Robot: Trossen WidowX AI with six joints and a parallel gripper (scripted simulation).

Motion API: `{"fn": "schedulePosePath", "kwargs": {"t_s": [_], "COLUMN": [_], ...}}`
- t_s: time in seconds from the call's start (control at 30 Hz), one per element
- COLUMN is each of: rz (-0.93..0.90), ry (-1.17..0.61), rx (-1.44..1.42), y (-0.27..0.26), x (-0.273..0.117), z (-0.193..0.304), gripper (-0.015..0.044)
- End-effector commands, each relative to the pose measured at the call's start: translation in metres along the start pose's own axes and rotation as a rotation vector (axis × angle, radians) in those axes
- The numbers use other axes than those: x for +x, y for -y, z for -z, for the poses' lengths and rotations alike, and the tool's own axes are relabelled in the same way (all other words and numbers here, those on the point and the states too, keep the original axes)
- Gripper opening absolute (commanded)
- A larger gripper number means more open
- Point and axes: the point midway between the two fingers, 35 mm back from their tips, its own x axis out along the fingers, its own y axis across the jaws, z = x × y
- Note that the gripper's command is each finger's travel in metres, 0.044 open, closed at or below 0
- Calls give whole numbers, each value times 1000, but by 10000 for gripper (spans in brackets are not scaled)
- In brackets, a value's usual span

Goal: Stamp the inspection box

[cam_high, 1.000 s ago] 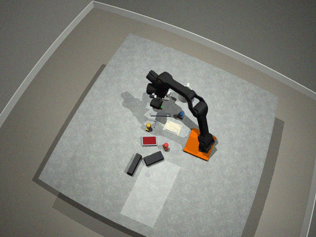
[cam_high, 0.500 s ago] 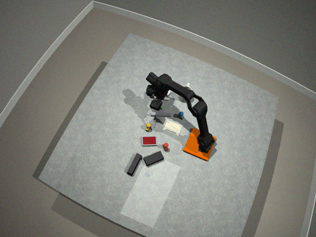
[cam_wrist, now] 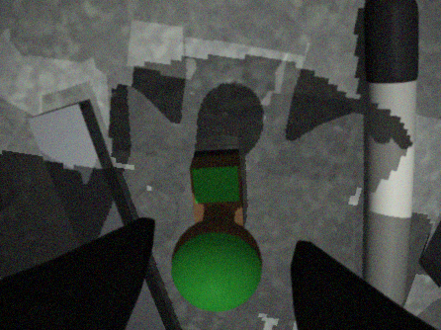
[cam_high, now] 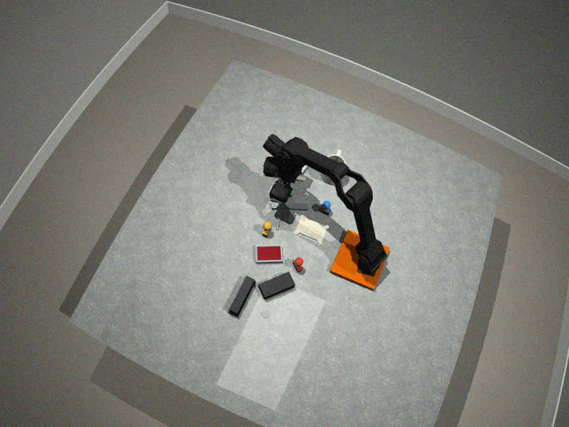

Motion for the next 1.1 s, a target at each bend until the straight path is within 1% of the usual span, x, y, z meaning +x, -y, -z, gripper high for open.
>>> {"fn": "schedulePosePath", "kwargs": {"t_s": [0.0, 0.5, 0.6, 0.93, 1.0, 1.03, 1.07], "rz": [-5, -6, -1, -1, -1, -1, -1], "ry": [-3, -3, -3, -3, -3, -3, -3], "rx": [4, 4, 1, 1, 1, 1, 1], "y": [-1, -2, -1, -1, -1, -1, -1], "x": [7, 26, 23, 23, 23, 23, 22], "z": [1, 4, 4, 4, 4, 4, 4], "gripper": [214, 214, 135, 68, 16, 0, 0]}}
